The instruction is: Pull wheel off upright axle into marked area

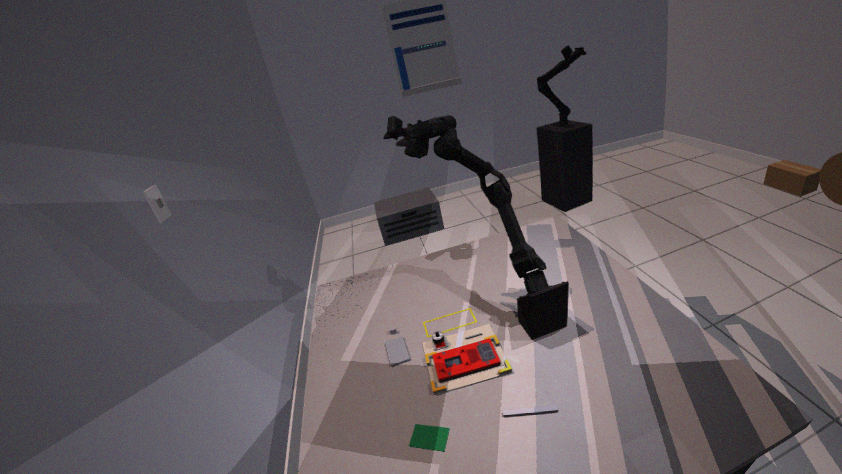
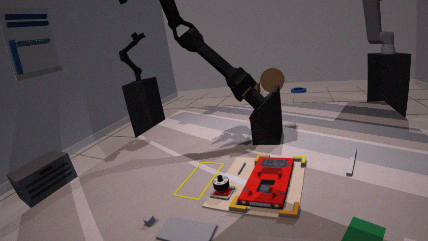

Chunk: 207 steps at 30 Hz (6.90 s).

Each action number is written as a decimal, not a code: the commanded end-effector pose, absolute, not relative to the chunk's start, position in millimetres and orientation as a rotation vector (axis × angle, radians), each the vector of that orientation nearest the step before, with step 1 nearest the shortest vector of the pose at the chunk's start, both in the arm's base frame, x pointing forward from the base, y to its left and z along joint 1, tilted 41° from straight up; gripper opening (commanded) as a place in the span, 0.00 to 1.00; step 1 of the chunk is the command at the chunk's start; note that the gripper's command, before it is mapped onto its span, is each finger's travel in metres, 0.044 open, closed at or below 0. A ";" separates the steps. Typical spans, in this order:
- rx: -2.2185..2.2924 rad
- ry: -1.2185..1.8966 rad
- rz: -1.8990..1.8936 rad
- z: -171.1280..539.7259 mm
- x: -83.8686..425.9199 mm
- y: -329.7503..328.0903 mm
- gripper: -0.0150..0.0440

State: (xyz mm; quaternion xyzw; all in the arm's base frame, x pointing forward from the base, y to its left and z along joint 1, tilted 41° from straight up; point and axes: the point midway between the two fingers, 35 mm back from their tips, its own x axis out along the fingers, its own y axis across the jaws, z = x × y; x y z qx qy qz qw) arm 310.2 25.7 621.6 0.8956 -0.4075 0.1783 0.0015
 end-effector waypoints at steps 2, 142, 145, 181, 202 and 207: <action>2.587 -1.106 0.338 589.6 363.5 47.5 0.76; 0.777 0.578 -1.627 3.9 348.2 -123.6 0.25; 0.777 0.578 -1.627 4.7 348.3 -122.9 0.25; 0.776 0.576 -1.625 13.6 349.6 -115.1 0.25; 0.775 0.576 -1.624 18.7 350.1 -110.6 0.25; 0.776 0.576 -1.623 21.6 350.6 -108.1 0.25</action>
